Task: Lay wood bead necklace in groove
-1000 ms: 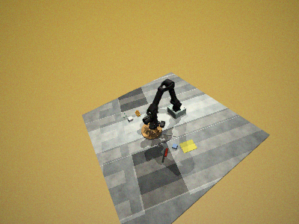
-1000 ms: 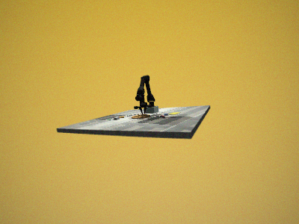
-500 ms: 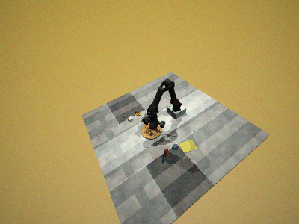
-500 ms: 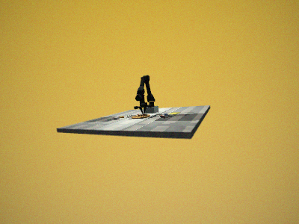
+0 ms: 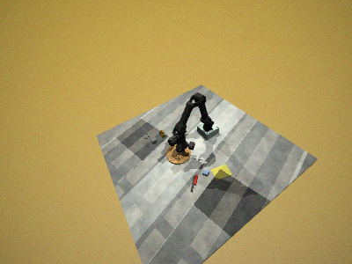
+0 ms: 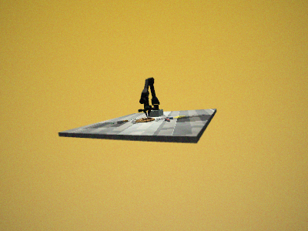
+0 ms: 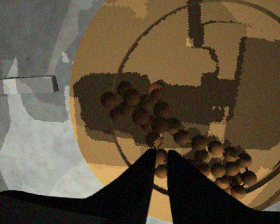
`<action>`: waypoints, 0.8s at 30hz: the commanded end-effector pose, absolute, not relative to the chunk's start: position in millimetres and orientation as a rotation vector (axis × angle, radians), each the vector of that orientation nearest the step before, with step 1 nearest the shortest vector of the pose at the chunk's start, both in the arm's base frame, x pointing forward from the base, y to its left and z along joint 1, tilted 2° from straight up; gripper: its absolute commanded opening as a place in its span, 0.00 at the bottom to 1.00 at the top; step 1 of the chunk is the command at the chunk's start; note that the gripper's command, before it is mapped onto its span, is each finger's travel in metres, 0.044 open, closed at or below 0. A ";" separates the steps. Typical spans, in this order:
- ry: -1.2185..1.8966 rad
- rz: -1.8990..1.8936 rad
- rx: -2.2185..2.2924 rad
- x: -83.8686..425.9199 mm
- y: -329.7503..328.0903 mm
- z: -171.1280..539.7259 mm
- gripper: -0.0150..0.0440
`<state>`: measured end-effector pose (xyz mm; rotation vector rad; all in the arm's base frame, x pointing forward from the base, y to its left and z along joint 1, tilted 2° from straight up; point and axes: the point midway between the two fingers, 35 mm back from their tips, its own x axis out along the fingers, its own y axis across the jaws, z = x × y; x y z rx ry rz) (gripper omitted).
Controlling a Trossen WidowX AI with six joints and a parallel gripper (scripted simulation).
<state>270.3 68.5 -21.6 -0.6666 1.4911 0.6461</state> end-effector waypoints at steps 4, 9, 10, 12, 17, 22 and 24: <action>1.488 0.644 -0.662 270.8 69.1 -13.5 0.25; 1.487 0.644 -0.662 277.8 73.4 -12.9 0.25; 1.487 0.644 -0.662 280.6 75.1 -12.7 0.25; 1.486 0.644 -0.661 286.1 78.7 -12.3 0.25; 1.485 0.644 -0.661 299.6 87.9 -11.7 0.25; 1.484 0.644 -0.661 312.7 97.4 -11.7 0.25; 1.483 0.644 -0.661 317.7 101.3 -11.8 0.25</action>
